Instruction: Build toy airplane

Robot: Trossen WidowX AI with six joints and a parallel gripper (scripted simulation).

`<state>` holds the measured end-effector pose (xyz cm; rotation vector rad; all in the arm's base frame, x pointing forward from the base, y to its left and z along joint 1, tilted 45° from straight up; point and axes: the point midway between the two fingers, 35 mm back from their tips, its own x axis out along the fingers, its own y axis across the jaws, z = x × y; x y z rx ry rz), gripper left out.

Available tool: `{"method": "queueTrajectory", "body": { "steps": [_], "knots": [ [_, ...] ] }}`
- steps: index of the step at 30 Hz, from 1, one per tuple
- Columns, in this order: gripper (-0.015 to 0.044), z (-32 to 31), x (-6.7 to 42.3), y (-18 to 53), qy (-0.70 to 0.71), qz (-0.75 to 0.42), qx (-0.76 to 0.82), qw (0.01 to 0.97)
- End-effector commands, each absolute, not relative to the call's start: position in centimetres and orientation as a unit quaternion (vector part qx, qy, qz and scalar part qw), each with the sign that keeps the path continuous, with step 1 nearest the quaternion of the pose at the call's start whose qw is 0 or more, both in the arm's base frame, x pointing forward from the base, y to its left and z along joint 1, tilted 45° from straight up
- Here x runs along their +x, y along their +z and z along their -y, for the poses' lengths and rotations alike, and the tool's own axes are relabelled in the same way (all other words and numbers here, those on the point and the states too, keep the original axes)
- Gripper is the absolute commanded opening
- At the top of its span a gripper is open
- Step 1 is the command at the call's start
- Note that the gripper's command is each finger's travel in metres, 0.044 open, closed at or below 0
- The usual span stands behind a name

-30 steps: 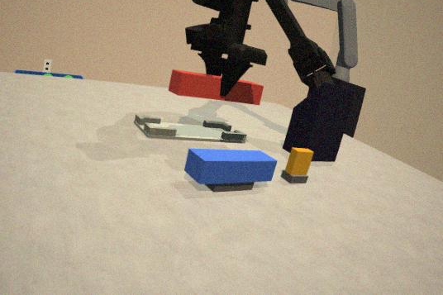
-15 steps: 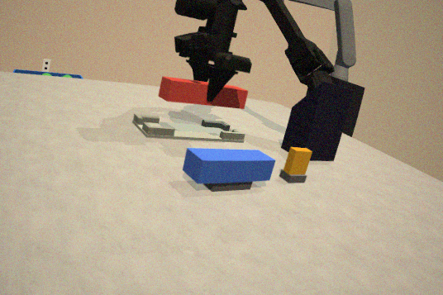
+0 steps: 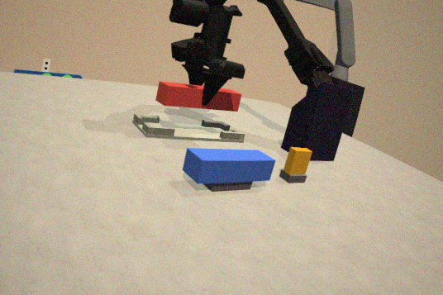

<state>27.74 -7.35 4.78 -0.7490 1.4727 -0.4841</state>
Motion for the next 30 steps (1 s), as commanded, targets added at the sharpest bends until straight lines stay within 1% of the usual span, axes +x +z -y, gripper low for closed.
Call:
{"method": "queueTrajectory", "body": {
  "steps": [1,2,3,30],
  "knots": [
    [0.0157,7.41,27.68,4.92,-0.213,-0.647,-0.333,0.652],
    [0.0184,7.41,27.68,4.92,-0.213,-0.647,-0.333,0.652],
    [0.0197,7.41,27.68,4.92,-0.213,-0.647,-0.333,0.652],
    [0.0197,8.14,27.82,4.18,-0.212,-0.647,-0.333,0.653]
  ]
}}
